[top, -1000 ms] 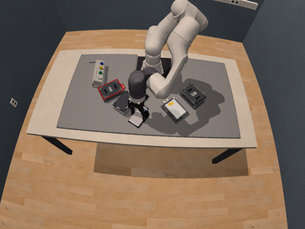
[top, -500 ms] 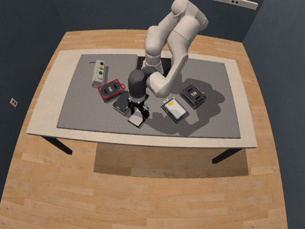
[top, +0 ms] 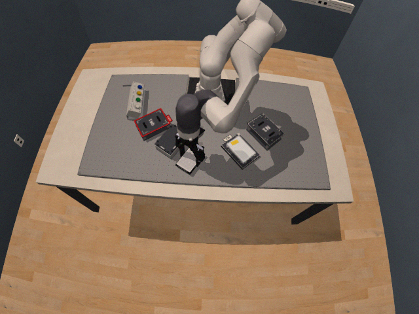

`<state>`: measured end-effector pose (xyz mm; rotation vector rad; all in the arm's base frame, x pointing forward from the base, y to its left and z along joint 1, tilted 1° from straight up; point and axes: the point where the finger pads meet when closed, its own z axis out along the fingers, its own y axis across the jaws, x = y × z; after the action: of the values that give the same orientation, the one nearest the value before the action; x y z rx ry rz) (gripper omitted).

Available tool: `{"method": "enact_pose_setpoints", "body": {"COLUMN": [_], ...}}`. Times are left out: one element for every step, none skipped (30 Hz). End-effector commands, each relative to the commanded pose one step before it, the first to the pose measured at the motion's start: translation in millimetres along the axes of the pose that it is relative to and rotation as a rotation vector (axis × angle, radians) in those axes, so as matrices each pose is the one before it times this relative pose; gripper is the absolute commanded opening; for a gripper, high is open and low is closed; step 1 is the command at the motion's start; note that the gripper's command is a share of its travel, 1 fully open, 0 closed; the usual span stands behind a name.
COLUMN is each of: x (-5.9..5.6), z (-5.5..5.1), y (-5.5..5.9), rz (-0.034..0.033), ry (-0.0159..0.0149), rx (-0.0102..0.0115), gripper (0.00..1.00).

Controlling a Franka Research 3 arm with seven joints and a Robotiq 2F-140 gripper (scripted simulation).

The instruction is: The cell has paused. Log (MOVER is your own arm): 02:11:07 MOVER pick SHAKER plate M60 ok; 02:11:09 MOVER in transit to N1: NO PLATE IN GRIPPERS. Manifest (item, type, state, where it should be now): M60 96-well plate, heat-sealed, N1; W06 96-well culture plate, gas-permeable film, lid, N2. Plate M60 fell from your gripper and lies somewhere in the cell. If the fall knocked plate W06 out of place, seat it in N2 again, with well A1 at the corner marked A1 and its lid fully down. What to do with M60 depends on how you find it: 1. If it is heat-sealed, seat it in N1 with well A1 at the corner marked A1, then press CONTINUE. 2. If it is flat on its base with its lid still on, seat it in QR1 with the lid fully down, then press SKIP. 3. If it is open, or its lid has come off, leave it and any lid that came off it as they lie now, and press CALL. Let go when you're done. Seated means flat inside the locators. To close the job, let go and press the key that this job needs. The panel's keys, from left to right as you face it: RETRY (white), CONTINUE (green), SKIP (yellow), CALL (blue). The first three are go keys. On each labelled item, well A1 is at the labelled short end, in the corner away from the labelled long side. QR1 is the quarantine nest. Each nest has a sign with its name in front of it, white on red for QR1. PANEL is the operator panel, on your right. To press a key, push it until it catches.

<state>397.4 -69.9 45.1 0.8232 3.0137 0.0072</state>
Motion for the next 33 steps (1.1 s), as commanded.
{"method": "enact_pose_setpoints", "body": {"x": [2.06, 0.0, 0.0, 0.0, 0.0, 0.0, 0.0, 0.0, 0.0, 0.0, 0.0, 0.0, 0.0, 0.0, 0.0, 0.0, 0.0, 0.0, 0.0, 0.0, 0.0, 0.0, 0.0, 0.0, 0.0, 0.0, 0.0, 0.0, 0.0, 0.0, 0.0, 0.0, 0.0], "z": [-0.81, -0.35, -0.31, -0.28, -0.25, -0.22, -0.18, -0.15, -0.12, -0.1, -0.07, -0.05, -0.03, 0.0, 0.0, -0.02, -0.01, 0.0, 0.0, -0.01, -0.03, -0.06, -0.1, -0.14, -0.19, -0.25, -0.31, -0.37, -0.44, -0.52, 0.0, 0.0, -0.59], "y": [-0.56, 0.0, 0.0, 0.0, 0.0, 0.0, 0.0, 0.0, 0.0, 0.0, 0.0, 0.0, 0.0, 0.0, 0.0, 0.0, 0.0, 0.0, 0.0, 0.0, 0.0, 0.0, 0.0, 0.0, 0.0, 0.0, 0.0, 0.0, 0.0, 0.0, 0.0, 0.0, 0.0], "rz": [0.00372, 0.0, 0.0, 0.0, 0.0, 0.0, 0.0, 0.0, 0.0, 0.0, 0.0, 0.0, 0.0, 0.0, 0.0, 0.0, 0.0, 0.0, 0.0, 0.0, 0.0, 0.0, 0.0, 0.0, 0.0, 0.0, 0.0, 0.0, 0.0, 0.0, 0.0, 0.0, 0.0], "ry": [0.00549, 0.0, 0.0, 0.0, 0.0, 0.0, 0.0, 0.0, 0.0, 0.0, 0.0, 0.0, 0.0, 0.0, 0.0, 0.0, 0.0, 0.0, 0.0, 0.0, 0.0, 0.0, 0.0, 0.0, 0.0, 0.0, 0.0, 0.0, 0.0, 0.0, 0.0, 0.0, 0.0], "rx": [0.00288, 0.0, 0.0, 0.0, 0.0, 0.0, 0.0, 0.0, 0.0, 0.0, 0.0, 0.0, 0.0, 0.0, 0.0, 0.0, 0.0, 0.0, 0.0, 0.0, 0.0, 0.0, 0.0, 0.0, 0.00001, 0.00001, 0.00001, 0.00001, 0.00001, 0.0, 0.0, 0.0, 0.0], "gripper": [0.1, 0.1, 0.1, 0.1, 0.1, 0.1, 0.1, 0.1, 0.1, 0.1, 0.1, 0.1, 0.1, 0.1, 0.1, 0.1, 0.1, 0.1, 0.1, 0.1, 0.1, 0.1, 0.1, 0.1, 0.1, 0.1, 0.1, 0.1, 0.1, 0.1, 0.1, 0.1, 0.1]}}
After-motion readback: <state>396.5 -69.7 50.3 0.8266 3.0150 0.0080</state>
